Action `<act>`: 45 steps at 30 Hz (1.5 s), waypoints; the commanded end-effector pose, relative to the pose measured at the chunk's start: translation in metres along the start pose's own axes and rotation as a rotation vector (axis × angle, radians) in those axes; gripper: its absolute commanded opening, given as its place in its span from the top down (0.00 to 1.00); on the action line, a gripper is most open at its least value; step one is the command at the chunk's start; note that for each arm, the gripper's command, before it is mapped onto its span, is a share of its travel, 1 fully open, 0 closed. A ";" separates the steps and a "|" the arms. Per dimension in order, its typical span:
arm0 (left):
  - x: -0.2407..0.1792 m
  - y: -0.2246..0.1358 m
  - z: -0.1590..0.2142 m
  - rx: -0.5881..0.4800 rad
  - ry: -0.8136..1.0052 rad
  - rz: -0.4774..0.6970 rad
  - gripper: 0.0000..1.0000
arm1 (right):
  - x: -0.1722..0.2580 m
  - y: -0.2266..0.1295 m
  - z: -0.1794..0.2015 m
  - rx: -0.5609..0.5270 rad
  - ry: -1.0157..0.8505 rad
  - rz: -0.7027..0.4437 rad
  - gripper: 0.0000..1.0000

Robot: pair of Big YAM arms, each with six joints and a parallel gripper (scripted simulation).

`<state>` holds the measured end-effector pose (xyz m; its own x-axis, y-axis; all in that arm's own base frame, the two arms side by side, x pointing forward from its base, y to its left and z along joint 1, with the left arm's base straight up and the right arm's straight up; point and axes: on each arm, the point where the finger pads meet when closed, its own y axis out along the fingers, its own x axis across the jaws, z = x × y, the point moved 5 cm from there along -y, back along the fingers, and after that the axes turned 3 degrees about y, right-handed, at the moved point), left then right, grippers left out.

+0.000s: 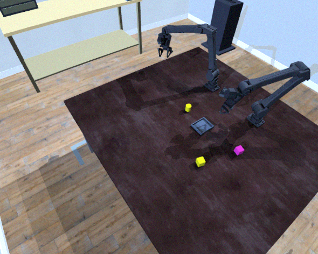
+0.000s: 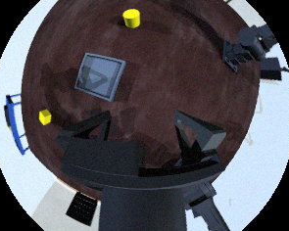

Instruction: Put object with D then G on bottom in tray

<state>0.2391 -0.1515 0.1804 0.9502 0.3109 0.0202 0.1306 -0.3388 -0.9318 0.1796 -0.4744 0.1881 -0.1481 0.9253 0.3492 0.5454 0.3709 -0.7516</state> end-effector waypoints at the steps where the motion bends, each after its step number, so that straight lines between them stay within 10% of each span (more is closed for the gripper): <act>1: 0.003 -0.005 -0.005 -0.016 0.005 -0.013 0.00 | 0.001 -0.006 -0.005 -0.002 -0.012 0.013 0.00; 18: 0.003 -0.005 -0.005 -0.016 0.005 -0.013 0.00 | 0.001 -0.006 -0.005 -0.002 -0.012 0.013 0.00; 20: 0.015 -0.008 -0.010 -0.030 -0.022 -0.038 0.23 | 0.007 0.001 -0.012 0.006 -0.004 0.014 0.00; 34: 0.132 -0.020 0.039 0.091 -0.336 -0.316 0.30 | 0.059 0.113 -0.106 0.139 -0.157 0.055 0.00; 45: 0.199 -0.033 0.155 0.326 -0.721 -0.391 0.30 | 0.160 0.224 -0.183 0.175 -0.364 0.115 0.00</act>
<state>0.3343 0.0012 0.1460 0.6009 0.7731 0.2031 0.2248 0.0803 -0.9711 0.3768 -0.3152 0.1618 -0.3852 0.9081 0.1641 0.3935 0.3225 -0.8609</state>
